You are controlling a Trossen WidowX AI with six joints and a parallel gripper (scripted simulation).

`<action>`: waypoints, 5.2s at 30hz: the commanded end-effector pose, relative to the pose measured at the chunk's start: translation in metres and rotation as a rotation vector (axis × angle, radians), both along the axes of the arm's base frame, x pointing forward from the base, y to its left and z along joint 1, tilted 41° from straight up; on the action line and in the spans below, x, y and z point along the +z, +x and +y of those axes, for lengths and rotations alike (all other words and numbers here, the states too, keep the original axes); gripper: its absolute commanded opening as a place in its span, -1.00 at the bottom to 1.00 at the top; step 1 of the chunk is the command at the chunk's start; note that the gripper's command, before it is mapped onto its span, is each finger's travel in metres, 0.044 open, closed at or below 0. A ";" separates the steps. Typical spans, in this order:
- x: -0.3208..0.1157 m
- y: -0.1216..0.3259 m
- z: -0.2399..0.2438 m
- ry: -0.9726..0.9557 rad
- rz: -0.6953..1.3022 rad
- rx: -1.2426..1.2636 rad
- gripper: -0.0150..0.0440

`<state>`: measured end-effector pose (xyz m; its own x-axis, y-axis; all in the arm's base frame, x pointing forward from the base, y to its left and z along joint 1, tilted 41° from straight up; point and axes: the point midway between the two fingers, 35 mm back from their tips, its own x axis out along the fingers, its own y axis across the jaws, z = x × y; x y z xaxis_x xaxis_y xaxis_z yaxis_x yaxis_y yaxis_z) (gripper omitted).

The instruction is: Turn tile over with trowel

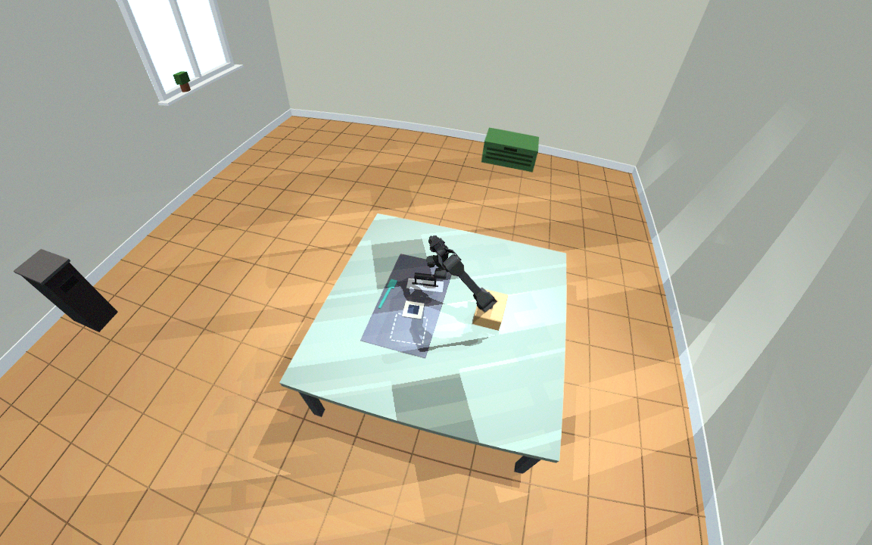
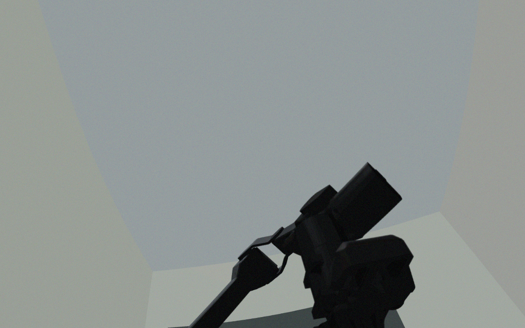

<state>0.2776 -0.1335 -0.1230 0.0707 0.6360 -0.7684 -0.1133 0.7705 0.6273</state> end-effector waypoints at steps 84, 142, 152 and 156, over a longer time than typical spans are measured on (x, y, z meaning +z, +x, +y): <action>-0.025 0.000 -0.051 -0.002 -0.003 -0.006 -0.49; 0.028 0.080 0.029 0.001 -0.004 -0.006 0.07; 0.028 0.080 0.029 0.001 -0.004 -0.006 -0.05; 0.028 0.080 0.029 0.001 -0.004 -0.006 -0.05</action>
<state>0.3572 -0.1036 -0.0936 0.0765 0.6406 -0.7640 -0.1121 0.7669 0.6319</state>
